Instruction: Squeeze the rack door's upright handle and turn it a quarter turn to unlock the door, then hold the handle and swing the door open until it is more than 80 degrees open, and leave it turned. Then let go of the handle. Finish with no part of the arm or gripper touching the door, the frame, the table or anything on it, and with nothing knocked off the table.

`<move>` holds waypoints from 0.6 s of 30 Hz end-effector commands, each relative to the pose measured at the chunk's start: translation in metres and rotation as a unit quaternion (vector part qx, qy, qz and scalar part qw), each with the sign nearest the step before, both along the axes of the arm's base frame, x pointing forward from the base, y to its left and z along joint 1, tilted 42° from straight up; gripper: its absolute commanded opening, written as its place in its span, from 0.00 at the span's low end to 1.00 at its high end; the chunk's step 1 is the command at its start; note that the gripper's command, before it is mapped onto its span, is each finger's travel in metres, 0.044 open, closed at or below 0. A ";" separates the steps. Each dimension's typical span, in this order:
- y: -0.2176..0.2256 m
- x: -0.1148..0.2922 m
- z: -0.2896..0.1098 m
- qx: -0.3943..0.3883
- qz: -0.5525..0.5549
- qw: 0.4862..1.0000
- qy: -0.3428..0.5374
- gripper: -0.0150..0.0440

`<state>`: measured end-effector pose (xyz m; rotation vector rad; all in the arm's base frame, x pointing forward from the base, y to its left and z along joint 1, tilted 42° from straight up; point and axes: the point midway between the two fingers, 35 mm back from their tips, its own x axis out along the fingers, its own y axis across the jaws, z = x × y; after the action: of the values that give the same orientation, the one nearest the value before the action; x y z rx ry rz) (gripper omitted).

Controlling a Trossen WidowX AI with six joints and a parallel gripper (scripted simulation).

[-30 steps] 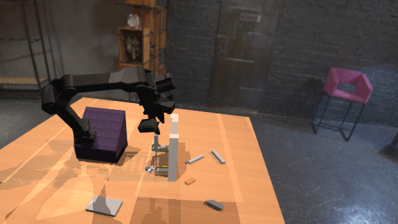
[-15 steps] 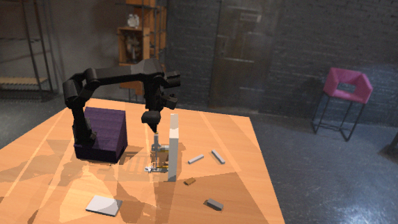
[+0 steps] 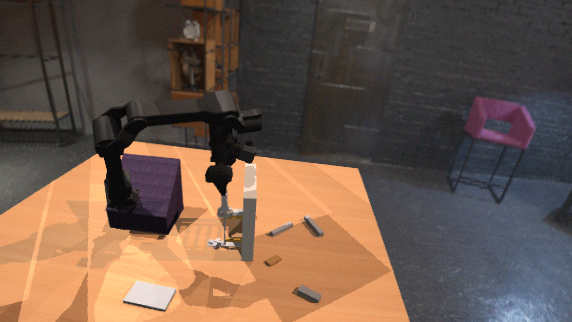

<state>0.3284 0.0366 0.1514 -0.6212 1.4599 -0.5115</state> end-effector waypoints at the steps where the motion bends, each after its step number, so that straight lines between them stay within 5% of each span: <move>1: -0.004 0.000 -0.005 -0.001 0.000 1.000 0.005 0.75; 18: -0.023 0.001 -0.026 0.002 -0.006 1.000 0.026 0.75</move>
<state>0.3300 0.0166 0.1303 -0.6271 1.5038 -0.5113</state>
